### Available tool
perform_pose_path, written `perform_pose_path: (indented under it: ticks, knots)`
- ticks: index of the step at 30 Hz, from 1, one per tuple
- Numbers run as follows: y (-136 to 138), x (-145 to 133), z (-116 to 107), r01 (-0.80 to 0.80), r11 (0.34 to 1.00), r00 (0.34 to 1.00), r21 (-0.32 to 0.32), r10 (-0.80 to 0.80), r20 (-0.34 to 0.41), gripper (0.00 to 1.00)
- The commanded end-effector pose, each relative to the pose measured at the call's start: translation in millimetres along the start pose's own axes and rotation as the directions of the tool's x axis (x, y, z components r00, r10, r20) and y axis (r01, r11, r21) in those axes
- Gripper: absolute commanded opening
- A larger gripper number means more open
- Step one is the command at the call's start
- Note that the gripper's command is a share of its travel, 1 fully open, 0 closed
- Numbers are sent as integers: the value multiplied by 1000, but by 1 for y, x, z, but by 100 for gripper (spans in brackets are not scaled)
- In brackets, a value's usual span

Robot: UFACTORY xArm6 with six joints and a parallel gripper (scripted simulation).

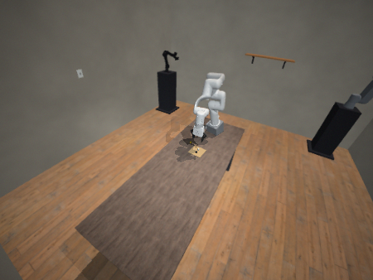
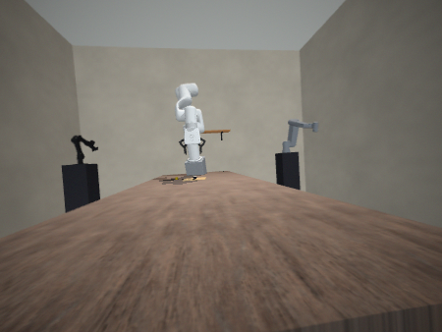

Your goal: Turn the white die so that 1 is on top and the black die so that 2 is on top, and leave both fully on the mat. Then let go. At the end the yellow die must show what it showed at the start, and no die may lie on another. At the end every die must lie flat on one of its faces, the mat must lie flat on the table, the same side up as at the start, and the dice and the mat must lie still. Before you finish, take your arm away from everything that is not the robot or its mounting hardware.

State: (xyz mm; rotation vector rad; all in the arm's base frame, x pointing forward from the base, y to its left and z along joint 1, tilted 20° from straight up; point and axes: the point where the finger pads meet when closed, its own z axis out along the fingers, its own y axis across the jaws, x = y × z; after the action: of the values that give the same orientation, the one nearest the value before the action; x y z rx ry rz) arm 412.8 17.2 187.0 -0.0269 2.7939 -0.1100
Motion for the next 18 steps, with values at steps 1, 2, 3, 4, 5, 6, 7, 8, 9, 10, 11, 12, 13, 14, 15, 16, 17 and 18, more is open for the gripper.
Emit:
perform_pose_path:
  ticks: [1, 2, 3, 4, 5, 6, 7, 8, 9, 10, 11, 12, 13, 14, 15, 16, 17, 18]
  knots:
    - [0, -1, -21, 0, 1000, 1000, 0, 0, 4, 100]
    - [0, -1, -23, 0, 1000, 1000, 0, 0, 4, 100]
    - [0, -1, -25, 0, 1000, 1000, 0, 0, 4, 100]
    - [0, -1, -26, 0, 1000, 1000, 0, 0, 4, 100]
    - [0, -1, -27, 0, 1000, 1000, 0, 0, 4, 100]
    - [0, -1, -28, 0, 1000, 1000, 0, 0, 4, 100]
    - [0, -1, -28, 0, 1000, 1000, 0, 0, 4, 100]
    - [0, -1, -28, 0, 1000, 1000, 0, 0, 4, 100]
    - [0, -1, -28, 0, 1000, 1000, 0, 0, 4, 100]
    - [0, -1, -28, 0, 1000, 1000, 0, 0, 4, 100]
    - [0, -1, -28, 0, 1000, 1000, 0, 0, 4, 100]
    - [0, -1, -28, 0, 1000, 1000, 0, 0, 4, 100]
    - [0, -1, -28, 0, 1000, 1000, 0, 0, 4, 100]
    - [0, -1, -28, 0, 1000, 1000, 0, 0, 4, 100]
    - [0, -1, -28, 0, 1000, 1000, 0, 0, 4, 100]
    - [0, -1, -28, 0, 1000, 1000, 0, 0, 4, 100]
    - [0, -1, -28, 0, 1000, 1000, 0, 0, 4, 100]
    - [0, -1, -28, 0, 1000, 1000, 0, 0, 4, 100]
